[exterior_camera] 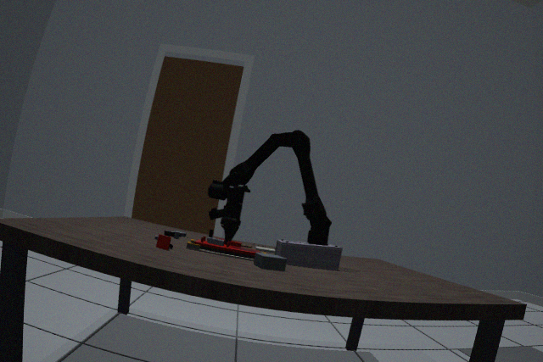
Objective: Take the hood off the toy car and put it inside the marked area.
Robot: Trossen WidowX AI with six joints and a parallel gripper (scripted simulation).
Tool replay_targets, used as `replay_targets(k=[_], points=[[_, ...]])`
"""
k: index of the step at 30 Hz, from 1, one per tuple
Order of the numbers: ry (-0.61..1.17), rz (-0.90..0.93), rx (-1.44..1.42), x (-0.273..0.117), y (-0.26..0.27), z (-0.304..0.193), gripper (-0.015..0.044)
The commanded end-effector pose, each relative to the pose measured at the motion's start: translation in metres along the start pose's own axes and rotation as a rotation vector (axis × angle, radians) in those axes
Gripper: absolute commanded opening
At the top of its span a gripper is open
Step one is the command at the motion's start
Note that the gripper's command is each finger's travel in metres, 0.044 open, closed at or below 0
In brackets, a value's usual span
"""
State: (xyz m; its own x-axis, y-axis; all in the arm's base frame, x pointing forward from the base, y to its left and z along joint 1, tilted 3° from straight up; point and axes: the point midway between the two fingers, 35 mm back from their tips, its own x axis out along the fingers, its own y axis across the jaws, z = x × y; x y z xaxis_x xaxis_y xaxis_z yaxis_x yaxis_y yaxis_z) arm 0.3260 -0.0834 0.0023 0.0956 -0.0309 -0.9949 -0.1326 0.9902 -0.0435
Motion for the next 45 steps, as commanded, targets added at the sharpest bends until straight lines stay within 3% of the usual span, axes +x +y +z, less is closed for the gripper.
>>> replay_targets(k=[1,6,16,45], points=[[0.0,0.0,0.0,0.0,0.0,0.0,0.0315],[0.0,0.0,0.0,-0.002,0.0,0.0,0.044],[0.013,0.009,0.0,-0.072,-0.001,0.002,0.044],[0.014,0.009,0.0,-0.074,-0.001,0.002,0.044]])
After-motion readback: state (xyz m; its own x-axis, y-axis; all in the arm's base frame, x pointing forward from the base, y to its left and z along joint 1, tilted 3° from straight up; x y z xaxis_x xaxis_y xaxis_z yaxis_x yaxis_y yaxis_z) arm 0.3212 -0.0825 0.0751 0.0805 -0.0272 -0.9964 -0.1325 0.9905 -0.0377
